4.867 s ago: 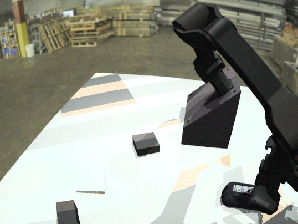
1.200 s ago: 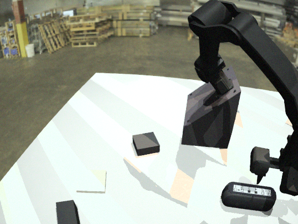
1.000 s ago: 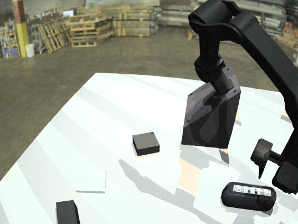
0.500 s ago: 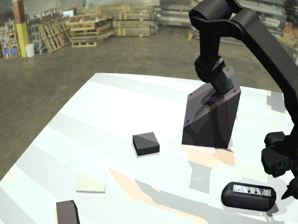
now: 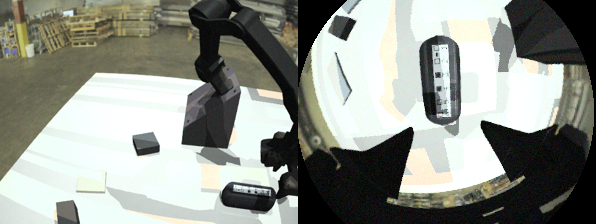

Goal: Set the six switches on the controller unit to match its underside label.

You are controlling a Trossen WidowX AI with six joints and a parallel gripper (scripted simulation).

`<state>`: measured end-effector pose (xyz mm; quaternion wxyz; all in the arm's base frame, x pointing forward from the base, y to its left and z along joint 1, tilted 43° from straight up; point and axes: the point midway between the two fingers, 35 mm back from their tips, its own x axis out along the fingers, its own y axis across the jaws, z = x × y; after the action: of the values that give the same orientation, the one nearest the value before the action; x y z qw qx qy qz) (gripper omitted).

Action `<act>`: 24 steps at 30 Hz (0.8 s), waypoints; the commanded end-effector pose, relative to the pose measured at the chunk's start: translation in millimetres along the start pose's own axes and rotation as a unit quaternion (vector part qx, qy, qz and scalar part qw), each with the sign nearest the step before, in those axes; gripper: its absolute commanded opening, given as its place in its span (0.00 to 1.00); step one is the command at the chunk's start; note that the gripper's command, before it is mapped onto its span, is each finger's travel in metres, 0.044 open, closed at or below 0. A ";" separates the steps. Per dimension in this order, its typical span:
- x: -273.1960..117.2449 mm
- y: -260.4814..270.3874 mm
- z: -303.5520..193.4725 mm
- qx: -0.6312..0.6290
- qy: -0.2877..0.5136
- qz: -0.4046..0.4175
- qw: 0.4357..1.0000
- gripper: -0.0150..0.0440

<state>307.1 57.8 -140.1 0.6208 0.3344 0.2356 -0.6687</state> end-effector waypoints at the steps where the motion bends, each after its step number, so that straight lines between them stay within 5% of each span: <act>1: 5.1 0.6 0.4 0.005 -0.001 0.001 1.000 1.00; 24: 42.4 2.8 0.1 0.003 0.001 0.003 1.000 1.00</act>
<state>311.3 34.4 -166.3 0.6204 0.3426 0.2318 -0.6664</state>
